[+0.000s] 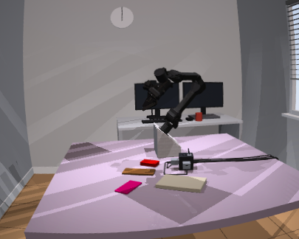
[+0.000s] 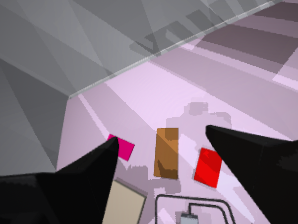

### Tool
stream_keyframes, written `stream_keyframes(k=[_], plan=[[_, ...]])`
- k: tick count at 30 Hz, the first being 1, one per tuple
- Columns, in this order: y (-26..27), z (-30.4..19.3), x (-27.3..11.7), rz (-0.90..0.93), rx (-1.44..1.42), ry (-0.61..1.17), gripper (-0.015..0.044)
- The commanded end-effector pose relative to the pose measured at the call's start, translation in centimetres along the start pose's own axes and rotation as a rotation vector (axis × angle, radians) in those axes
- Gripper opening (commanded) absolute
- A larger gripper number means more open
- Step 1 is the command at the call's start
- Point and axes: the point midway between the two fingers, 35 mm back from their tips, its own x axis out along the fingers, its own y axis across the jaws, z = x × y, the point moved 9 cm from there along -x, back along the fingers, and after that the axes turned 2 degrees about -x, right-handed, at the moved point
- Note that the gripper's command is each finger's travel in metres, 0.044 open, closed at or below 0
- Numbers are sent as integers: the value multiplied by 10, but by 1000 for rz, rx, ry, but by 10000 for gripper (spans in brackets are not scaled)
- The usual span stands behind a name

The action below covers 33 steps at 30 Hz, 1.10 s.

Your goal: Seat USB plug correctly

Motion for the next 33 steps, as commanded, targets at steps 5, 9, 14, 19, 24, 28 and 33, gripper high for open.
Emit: stream_keyframes(k=[5,9,14,19,24,28,33], plan=[[14,-28,7,29,-431,114,440],[27,-61,12,101,-917,238,440],[38,-105,17,258,-1506,377,440],[41,-137,18,420,-1908,459,440],[40,-166,17,601,-2236,514,440],[38,-188,16,782,-2490,544,440],[33,-215,14,1063,-2784,554,440]])
